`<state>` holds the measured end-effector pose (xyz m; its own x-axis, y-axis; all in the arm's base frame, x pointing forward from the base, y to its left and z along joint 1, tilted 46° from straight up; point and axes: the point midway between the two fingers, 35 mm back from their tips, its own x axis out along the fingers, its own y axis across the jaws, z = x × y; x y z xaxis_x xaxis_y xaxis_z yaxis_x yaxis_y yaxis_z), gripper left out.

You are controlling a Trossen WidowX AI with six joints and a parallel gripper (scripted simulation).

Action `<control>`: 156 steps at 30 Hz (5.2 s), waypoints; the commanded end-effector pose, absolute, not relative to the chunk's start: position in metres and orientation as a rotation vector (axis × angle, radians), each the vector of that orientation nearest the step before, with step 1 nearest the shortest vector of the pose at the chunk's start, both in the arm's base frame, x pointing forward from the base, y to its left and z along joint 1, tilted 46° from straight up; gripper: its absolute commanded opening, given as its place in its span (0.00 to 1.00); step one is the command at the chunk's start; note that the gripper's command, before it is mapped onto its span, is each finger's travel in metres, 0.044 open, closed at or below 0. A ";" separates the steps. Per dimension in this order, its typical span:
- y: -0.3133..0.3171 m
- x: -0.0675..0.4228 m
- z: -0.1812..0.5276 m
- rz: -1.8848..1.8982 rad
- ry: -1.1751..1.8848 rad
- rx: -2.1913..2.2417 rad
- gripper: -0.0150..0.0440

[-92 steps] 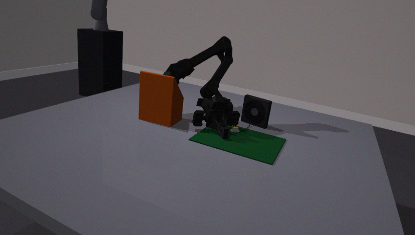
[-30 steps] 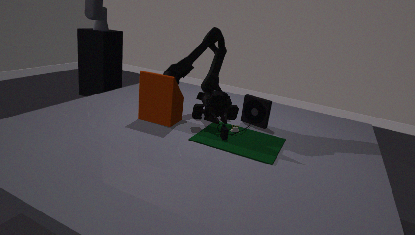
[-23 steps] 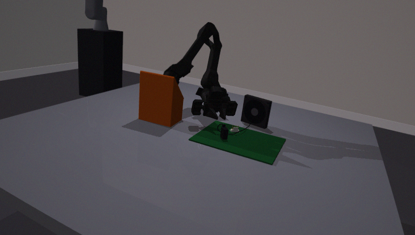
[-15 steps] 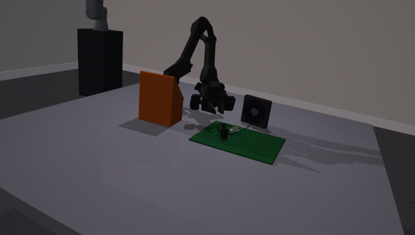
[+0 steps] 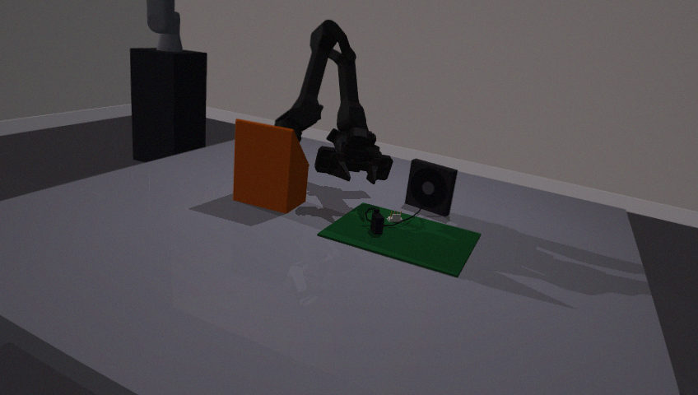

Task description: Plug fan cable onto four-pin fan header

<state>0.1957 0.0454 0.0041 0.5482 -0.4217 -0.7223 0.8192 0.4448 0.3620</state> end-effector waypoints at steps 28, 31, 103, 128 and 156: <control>0.023 0.185 -0.021 -0.887 1.290 0.558 1.00; 0.022 0.184 -0.021 -0.869 1.355 0.562 1.00; -0.082 0.271 0.015 -0.118 1.696 1.294 1.00; -0.026 0.287 -0.061 -0.126 1.693 1.349 1.00; -0.003 0.289 -0.083 -0.126 1.693 1.350 1.00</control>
